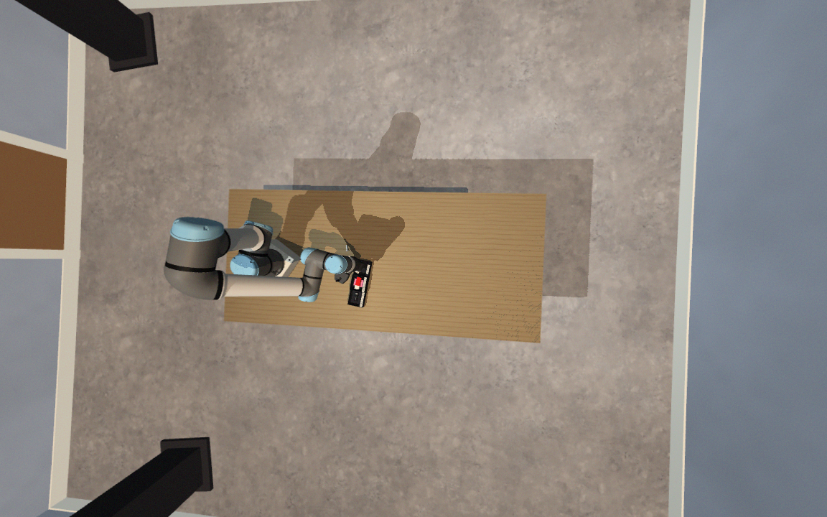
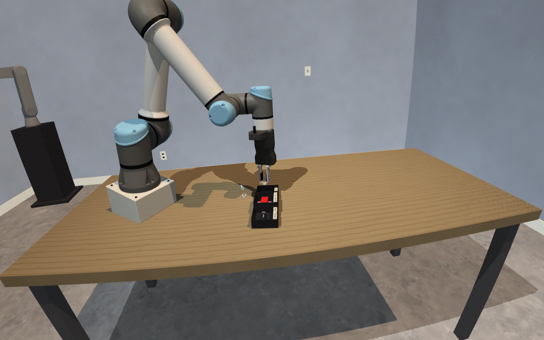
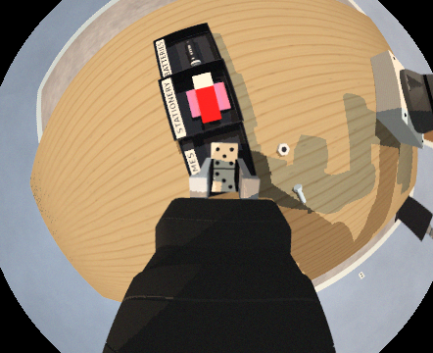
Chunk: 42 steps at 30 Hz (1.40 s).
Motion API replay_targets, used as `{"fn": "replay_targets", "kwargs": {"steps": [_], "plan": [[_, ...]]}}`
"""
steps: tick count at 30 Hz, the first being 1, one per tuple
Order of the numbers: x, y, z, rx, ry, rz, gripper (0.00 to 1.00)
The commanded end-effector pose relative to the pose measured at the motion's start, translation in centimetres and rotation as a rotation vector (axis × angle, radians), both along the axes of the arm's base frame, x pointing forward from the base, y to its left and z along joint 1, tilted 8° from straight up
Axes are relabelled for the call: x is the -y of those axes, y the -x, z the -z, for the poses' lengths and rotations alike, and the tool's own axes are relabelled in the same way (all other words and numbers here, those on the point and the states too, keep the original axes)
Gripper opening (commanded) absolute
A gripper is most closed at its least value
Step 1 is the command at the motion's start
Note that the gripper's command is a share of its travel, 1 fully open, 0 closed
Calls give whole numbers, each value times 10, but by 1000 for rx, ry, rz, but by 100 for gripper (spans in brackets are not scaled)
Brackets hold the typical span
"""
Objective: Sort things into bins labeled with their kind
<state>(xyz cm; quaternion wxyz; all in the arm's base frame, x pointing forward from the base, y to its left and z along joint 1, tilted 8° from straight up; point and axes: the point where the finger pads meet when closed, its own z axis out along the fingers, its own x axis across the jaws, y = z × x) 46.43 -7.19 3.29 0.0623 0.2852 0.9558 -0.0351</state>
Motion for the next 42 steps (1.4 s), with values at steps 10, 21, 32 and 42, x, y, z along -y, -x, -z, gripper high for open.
{"fn": "replay_targets", "kwargs": {"steps": [10, 21, 32, 42], "plan": [[-2, 1, 0, -29, 13, -289, 49], [-1, 1, -1, -28, 14, -289, 49], [-1, 1, 9, -32, 12, -289, 49], [1, 0, 25, -32, 12, -289, 49]]}}
